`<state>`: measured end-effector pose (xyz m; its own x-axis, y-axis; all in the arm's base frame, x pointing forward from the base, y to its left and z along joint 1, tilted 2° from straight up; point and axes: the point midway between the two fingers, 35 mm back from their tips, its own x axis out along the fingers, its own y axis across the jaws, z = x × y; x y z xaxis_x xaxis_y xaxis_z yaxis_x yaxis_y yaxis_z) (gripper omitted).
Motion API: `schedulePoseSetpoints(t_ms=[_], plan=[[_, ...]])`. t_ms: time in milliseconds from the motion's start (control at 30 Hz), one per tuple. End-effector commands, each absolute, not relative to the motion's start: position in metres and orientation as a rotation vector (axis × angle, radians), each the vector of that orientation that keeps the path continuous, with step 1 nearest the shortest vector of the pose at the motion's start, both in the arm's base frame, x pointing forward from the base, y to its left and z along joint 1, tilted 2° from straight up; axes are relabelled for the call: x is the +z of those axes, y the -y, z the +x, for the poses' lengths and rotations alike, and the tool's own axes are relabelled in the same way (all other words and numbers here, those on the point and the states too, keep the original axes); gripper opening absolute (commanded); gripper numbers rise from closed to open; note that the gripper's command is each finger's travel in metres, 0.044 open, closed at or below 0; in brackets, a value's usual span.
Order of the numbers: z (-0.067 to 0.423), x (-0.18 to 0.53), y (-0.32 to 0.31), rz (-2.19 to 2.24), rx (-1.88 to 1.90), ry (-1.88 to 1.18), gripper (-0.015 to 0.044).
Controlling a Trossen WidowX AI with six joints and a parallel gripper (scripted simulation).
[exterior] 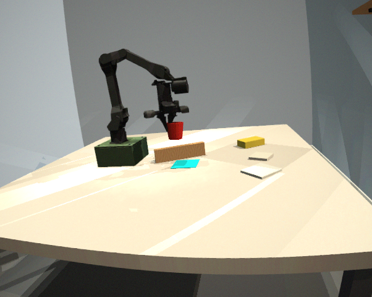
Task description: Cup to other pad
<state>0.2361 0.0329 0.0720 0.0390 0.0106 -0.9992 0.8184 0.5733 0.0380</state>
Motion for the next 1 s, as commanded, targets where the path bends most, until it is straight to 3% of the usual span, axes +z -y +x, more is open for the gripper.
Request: schedulePoseSetpoints(t_ms=[0,967], plan=[[0.242,0.074,-0.027,0.770,-0.714,-1.403,0.0000],[0.270,0.076,0.025,0.767,-0.716,-1.398,0.0000]])
